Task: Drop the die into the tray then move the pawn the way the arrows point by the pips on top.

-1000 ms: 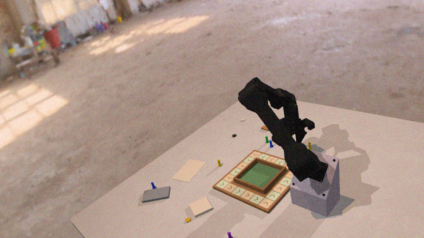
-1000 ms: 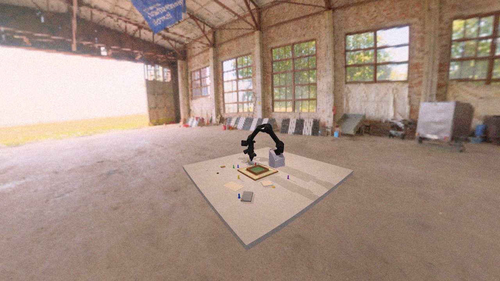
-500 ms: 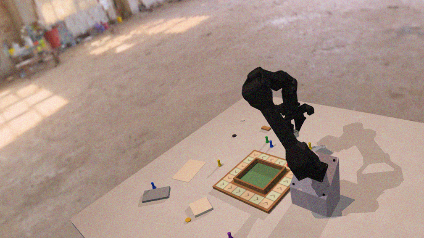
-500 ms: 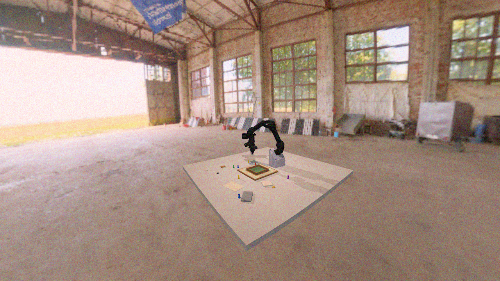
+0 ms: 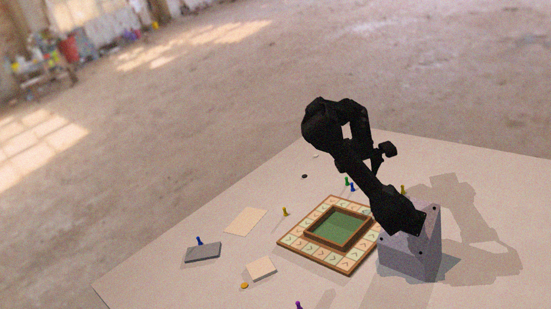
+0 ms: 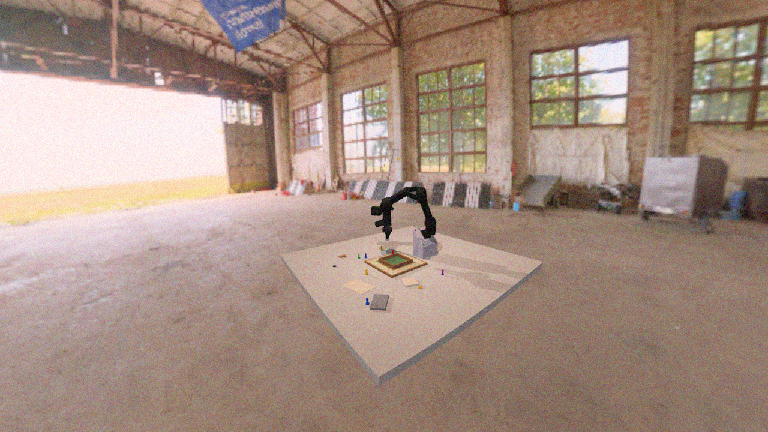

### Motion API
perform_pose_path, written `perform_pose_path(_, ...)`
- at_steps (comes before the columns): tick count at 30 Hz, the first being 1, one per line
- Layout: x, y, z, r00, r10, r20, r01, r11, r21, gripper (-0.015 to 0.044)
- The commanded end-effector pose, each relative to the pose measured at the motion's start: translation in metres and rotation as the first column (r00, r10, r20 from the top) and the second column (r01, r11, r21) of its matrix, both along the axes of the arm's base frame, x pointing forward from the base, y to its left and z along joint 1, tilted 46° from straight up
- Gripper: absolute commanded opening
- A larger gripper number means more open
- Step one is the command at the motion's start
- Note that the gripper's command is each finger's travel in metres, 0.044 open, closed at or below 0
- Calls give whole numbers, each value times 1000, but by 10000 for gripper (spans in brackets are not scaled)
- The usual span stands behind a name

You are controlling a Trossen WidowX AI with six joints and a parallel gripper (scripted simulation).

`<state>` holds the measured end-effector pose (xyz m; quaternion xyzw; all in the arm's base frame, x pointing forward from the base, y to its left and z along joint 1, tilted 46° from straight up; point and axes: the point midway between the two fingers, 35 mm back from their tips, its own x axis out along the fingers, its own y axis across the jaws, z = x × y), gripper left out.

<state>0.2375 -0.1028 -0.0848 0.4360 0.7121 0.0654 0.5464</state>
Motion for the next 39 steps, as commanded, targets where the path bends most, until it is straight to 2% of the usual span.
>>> perform_pose_path(1,8,13,9,994,-81,-70,80,997,-8,0)
perform_pose_path(16,28,58,37,894,-331,-302,328,943,-60,0)
perform_pose_path(36,35,125,74,597,-565,-569,575,796,-188,0)
perform_pose_path(39,35,127,75,585,-571,-577,581,791,-194,0)
